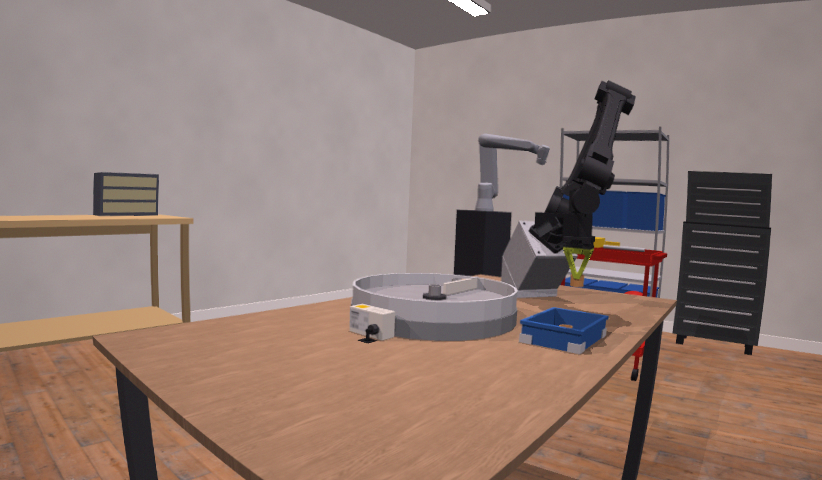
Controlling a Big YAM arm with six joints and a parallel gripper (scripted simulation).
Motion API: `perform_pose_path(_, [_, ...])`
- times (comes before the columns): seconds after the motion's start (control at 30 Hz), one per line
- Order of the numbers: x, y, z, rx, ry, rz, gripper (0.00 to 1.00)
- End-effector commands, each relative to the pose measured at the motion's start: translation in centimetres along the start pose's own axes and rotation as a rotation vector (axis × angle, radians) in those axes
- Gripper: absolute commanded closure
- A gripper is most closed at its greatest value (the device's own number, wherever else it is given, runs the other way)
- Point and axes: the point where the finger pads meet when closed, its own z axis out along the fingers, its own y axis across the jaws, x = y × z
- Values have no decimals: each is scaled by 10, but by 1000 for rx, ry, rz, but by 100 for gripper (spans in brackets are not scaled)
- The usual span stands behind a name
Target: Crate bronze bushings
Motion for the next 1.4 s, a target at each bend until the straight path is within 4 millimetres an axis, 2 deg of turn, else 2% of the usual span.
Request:
perform_pose_path(0.0, [10, 22, -14, -43, 6, -22, 100])
perform_pose_path(0.77, [11, 22, -14, -43, 6, -22, 100])
perform_pose_path(0.83, [13, 23, -7, -44, 11, -24, 100])
perform_pose_path(0.93, [3, 3, 14, -4, 0, -1, 100])
perform_pose_path(1.03, [3, 3, 31, -3, 0, -1, 100])
perform_pose_path(1.1, [3, 3, 31, -3, 0, -1, 100])
perform_pose_path(1.2, [3, 2, 48, -3, 0, 0, 100])
perform_pose_path(1.37, [4, 3, 66, -4, 0, 0, 100])
